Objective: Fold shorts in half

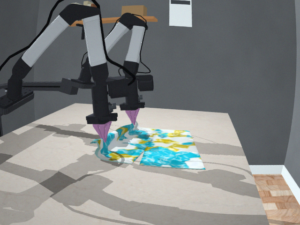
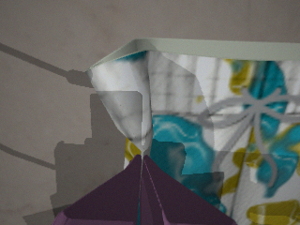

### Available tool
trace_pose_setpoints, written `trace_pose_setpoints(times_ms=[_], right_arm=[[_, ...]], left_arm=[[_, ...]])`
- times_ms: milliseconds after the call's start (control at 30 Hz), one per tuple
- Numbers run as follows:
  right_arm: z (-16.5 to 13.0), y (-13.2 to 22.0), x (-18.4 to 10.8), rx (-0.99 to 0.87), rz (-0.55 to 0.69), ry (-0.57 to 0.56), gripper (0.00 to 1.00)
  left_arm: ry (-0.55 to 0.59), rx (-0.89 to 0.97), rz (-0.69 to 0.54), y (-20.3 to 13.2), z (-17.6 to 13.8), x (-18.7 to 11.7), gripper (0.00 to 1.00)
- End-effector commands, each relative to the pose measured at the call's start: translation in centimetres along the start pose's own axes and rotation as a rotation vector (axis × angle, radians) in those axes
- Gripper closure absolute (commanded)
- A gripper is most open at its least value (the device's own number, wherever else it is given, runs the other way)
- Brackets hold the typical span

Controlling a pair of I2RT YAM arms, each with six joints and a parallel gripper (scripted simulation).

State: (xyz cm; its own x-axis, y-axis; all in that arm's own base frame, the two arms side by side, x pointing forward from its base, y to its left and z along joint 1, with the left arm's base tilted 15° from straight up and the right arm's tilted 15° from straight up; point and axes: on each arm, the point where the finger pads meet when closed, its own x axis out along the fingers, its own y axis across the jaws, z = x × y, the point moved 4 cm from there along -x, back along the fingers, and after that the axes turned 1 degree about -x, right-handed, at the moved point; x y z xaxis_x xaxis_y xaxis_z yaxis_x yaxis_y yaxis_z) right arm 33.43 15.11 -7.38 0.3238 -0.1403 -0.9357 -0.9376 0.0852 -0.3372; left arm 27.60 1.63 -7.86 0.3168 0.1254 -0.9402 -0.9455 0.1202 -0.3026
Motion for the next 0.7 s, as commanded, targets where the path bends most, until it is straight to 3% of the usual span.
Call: trace_pose_setpoints(times_ms=[0, 133, 233, 400, 500, 533, 667], right_arm=[[-0.6, -0.9, -1.8, -0.024, 0.042, 0.017, 1.0], [-0.2, -2.1, -2.0, -0.001, -0.005, 0.007, 1.0], [-0.6, -2.9, -3.5, -0.039, 0.057, 0.02, 1.0], [-0.3, -5.0, -5.3, -0.047, 0.072, 0.008, 1.0], [0.0, -5.5, -4.7, -0.026, 0.032, 0.01, 1.0], [0.2, -5.4, -5.3, -0.025, 0.021, 0.0, 1.0], [-0.3, -4.2, -4.3, -0.04, 0.055, 0.021, 1.0]], left_arm=[[-0.035, -0.022, -0.015, -0.7, 0.8, -0.7, 1.0], [-0.035, -0.022, -0.016, -0.7, 0.8, -0.7, 1.0], [-0.024, -0.016, 0.062, -0.5, 0.3, -1.6, 1.0], [-0.027, -0.032, 0.067, -2.8, 0.5, -3.1, 1.0], [-0.027, -0.042, 0.082, -3.7, 0.5, -3.9, 1.0], [-0.033, -0.051, 0.037, -4.3, 1.0, -3.4, 1.0], [-0.033, -0.051, 0.033, -3.5, 1.0, -3.4, 1.0]])
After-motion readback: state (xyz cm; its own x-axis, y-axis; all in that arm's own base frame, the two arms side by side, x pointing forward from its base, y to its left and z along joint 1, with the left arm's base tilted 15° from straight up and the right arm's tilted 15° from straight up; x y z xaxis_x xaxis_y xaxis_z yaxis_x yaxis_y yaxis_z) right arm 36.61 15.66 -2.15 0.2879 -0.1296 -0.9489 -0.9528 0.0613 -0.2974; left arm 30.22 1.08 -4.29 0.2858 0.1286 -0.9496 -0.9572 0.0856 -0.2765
